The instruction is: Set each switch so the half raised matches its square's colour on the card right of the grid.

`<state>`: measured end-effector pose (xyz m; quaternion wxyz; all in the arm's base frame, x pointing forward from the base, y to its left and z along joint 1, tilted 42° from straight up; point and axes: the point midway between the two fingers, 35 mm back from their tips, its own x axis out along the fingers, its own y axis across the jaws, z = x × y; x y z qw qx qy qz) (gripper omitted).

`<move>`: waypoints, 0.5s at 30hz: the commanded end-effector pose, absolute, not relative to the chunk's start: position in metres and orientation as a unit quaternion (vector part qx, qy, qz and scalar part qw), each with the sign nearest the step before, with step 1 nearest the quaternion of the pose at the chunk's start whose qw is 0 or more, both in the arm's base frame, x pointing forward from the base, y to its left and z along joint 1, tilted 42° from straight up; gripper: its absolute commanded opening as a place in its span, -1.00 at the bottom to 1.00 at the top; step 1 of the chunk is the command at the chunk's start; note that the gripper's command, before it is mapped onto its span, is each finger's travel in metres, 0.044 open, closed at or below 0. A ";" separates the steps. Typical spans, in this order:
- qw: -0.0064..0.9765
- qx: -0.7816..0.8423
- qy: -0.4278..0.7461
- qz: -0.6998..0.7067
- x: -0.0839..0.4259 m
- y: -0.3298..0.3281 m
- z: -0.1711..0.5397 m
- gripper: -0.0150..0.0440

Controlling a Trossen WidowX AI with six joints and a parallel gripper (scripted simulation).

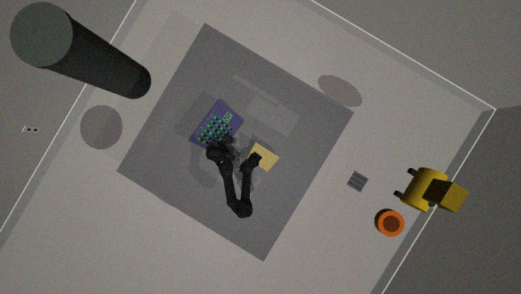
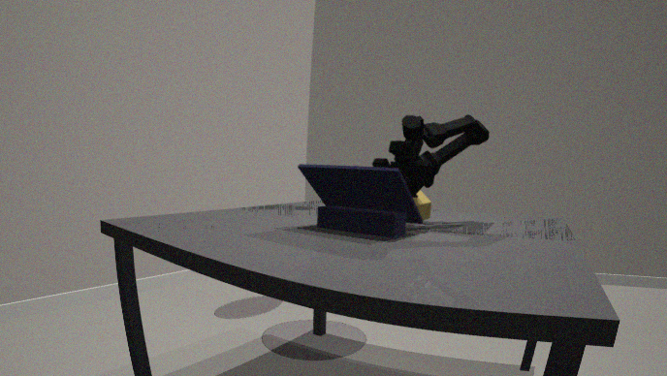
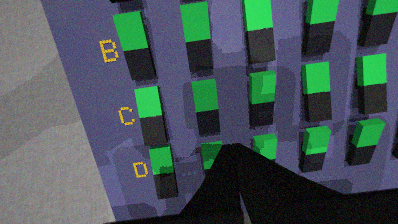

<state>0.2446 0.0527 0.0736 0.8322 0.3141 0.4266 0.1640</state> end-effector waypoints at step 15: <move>0.834 0.304 0.428 0.168 0.234 -0.008 0.060 -0.49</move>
